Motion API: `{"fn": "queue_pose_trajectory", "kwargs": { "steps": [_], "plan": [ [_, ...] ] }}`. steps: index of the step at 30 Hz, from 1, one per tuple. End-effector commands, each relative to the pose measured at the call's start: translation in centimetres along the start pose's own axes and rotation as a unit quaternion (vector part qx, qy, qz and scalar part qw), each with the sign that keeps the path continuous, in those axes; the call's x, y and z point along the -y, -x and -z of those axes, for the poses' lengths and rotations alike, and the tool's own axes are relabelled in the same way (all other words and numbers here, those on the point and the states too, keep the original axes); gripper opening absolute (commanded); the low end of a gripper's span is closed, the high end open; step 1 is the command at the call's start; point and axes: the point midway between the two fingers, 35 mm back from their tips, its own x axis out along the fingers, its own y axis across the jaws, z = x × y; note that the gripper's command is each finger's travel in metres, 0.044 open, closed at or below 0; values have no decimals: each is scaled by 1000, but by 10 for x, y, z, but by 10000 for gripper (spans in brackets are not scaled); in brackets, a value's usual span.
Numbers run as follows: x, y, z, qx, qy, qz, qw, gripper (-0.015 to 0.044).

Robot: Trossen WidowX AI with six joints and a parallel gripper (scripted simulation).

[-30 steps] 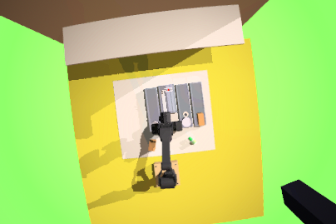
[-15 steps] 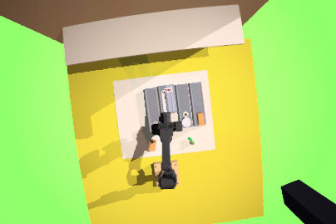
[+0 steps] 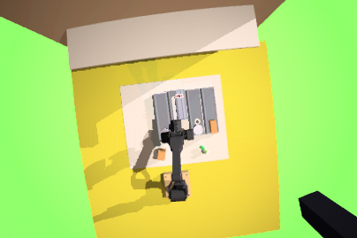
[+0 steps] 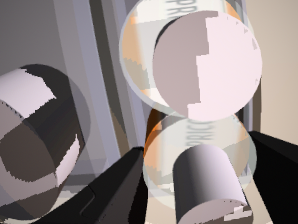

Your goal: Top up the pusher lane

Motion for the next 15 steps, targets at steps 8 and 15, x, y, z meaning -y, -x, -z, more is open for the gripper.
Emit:
{"fn": "queue_pose_trajectory", "kwargs": {
  "steps": [8, 15],
  "plan": [
    [0, 0, 2, 5, -1, -1, 1000, 0],
    [0, 0, 3, 5, -1, -1, 1000, 0]
  ]
}}
